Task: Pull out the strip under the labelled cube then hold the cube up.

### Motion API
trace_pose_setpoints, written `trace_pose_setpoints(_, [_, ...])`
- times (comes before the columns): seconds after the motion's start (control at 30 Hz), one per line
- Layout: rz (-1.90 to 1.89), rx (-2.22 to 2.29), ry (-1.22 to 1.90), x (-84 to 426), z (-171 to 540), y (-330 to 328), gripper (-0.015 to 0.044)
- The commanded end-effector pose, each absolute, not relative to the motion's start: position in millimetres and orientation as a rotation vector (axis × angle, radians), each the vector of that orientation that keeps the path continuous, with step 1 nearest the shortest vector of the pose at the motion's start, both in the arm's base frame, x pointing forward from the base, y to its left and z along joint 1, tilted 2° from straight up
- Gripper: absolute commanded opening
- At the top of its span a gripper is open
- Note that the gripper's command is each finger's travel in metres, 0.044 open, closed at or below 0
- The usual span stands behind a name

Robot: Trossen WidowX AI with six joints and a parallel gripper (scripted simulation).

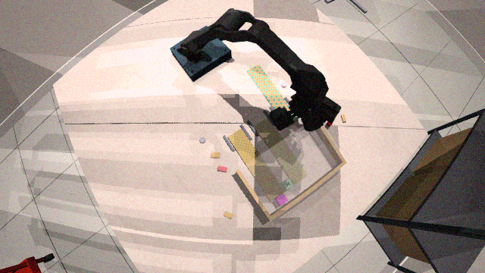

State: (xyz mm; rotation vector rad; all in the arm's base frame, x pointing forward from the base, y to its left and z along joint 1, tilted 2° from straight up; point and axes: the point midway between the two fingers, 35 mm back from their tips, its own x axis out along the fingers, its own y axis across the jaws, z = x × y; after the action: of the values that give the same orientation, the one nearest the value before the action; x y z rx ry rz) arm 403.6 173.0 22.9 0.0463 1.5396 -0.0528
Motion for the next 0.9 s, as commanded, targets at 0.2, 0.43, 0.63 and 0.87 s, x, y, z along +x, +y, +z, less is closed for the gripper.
trace_pose_setpoints(0.2, [-0.057, 0.037, 1.55, 401, 2, 171, 0.025])
trace_pose_setpoints(0.43, [-0.057, 0.037, 1.55, 401, 1, 170, 0.025])
trace_pose_setpoints(0.63, [-0.056, 0.043, 1.547, 402, 3, 172, 0.0198])
trace_pose_setpoints(0.87, [-0.056, 0.043, 1.547, 402, 3, 172, 0.0131])
